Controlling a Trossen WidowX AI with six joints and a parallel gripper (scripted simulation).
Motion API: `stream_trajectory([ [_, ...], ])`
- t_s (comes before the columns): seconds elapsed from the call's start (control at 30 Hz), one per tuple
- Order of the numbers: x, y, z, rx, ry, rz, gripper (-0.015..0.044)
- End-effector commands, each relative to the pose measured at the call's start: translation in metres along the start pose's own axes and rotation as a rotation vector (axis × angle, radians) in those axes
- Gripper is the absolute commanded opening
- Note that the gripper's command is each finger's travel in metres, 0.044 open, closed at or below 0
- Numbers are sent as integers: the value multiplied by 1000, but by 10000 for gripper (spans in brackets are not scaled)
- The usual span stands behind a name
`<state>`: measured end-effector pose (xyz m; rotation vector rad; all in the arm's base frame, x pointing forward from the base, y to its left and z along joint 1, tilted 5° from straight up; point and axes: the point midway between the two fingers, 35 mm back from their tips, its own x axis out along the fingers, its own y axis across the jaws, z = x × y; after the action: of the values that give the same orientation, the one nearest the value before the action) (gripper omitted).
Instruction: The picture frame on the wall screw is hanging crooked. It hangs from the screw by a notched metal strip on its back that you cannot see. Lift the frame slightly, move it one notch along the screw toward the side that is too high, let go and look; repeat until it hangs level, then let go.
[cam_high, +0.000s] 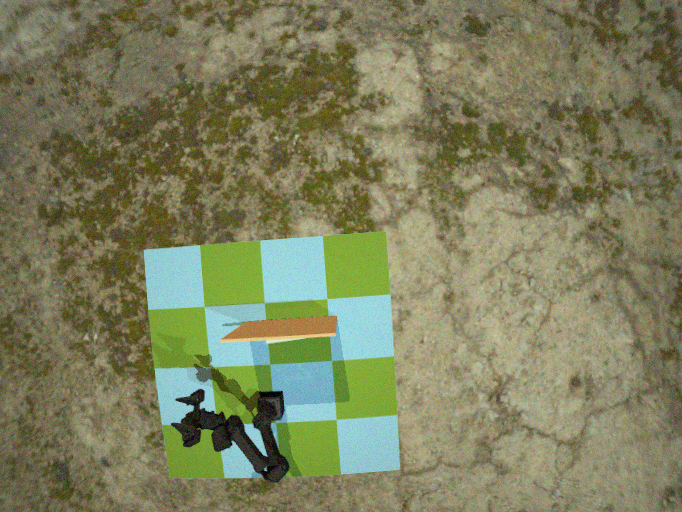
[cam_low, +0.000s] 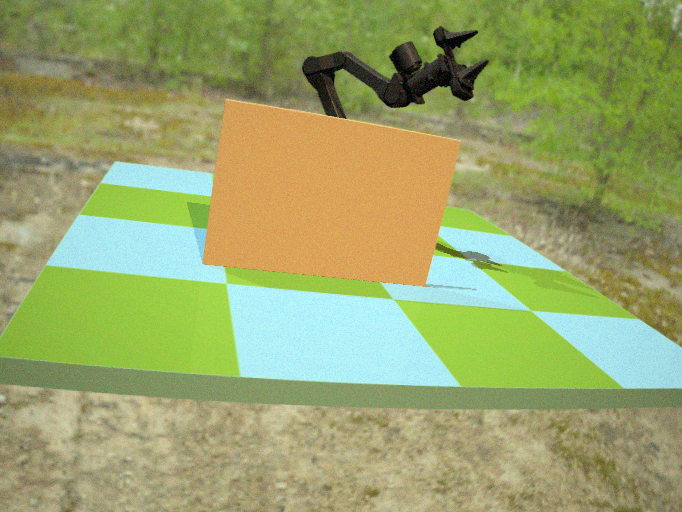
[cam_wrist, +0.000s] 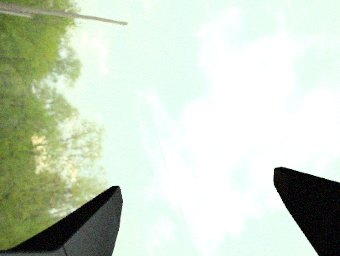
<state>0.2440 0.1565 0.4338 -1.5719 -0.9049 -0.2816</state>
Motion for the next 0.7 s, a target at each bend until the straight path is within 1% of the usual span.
stream_trajectory([
  [0.0, 0, 1, -1, 10, 1, 2, 374],
  [0.13, -9, 23, -28, 206, 16, 37, 269],
  [0.17, -12, 29, -36, 267, 24, 49, 260],
  [0.4, -46, 66, -94, 714, 115, 133, 260],
  [0.57, -80, 85, -132, 1057, 231, 172, 260],
  [0.67, -97, 91, -147, 1208, 294, 177, 260],
])
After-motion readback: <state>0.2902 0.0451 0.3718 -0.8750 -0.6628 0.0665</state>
